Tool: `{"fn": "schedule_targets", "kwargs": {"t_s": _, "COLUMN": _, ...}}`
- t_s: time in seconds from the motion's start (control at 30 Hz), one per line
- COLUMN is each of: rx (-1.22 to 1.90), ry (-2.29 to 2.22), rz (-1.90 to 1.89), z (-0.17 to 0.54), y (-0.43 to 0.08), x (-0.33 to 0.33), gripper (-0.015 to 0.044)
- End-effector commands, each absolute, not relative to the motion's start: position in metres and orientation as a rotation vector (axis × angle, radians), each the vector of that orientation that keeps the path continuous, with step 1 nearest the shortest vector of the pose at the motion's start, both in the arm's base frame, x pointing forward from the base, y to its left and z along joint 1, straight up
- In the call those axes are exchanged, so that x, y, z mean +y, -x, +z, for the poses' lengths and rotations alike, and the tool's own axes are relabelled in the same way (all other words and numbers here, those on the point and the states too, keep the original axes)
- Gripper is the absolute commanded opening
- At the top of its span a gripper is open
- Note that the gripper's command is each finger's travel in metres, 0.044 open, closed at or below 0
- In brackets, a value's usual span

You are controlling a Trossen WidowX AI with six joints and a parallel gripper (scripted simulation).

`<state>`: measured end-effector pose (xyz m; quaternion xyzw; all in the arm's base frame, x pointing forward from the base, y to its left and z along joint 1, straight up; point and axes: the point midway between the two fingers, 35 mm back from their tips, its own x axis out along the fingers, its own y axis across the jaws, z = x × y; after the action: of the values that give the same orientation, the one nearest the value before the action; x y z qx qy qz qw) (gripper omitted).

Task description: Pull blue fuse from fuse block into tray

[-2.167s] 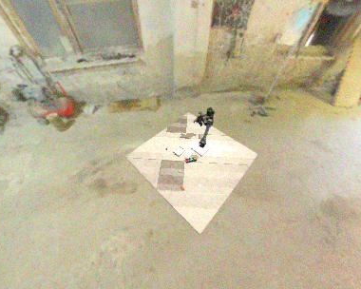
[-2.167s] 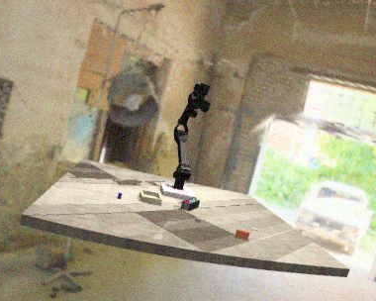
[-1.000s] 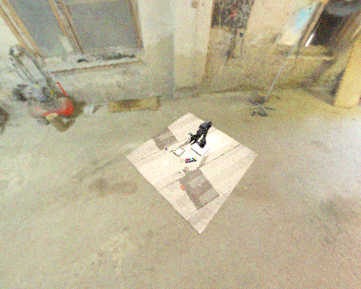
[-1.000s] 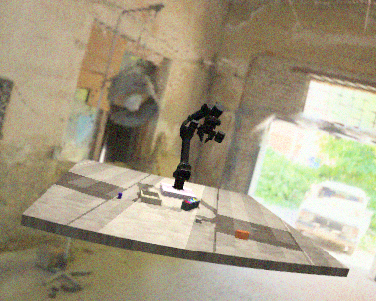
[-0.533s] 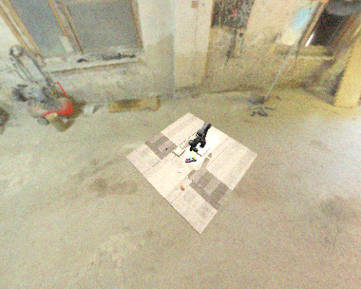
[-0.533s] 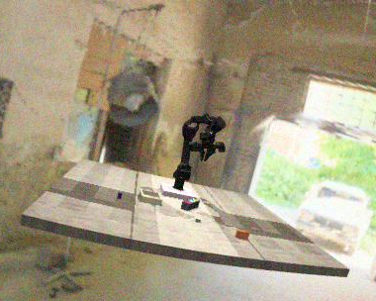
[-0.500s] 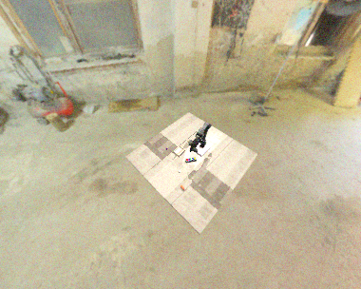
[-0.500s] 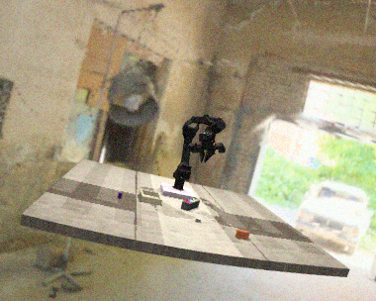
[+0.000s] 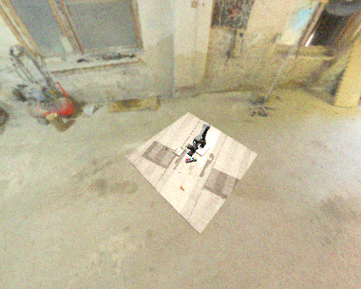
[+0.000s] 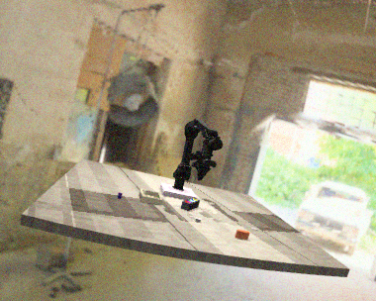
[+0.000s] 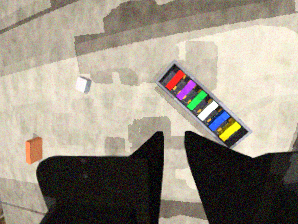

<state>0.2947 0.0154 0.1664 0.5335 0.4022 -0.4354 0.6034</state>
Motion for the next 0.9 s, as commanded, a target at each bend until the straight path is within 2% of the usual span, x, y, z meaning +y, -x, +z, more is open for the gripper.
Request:
{"fn": "schedule_targets", "kwargs": {"t_s": 0.0, "rx": 0.842, "ry": -1.644, "rz": -1.533, "z": 0.098, "y": -0.267, "x": 0.020, "gripper": 0.0074}}
{"fn": "schedule_targets", "kwargs": {"t_s": 0.1, "rx": 0.796, "ry": -1.715, "rz": -1.659, "z": 0.085, "y": -0.259, "x": 0.020, "gripper": 0.0074}}
{"fn": "schedule_targets", "kwargs": {"t_s": 0.87, "rx": 0.795, "ry": -1.718, "rz": -1.663, "z": 0.080, "y": -0.261, "x": 0.025, "gripper": 0.0074}}
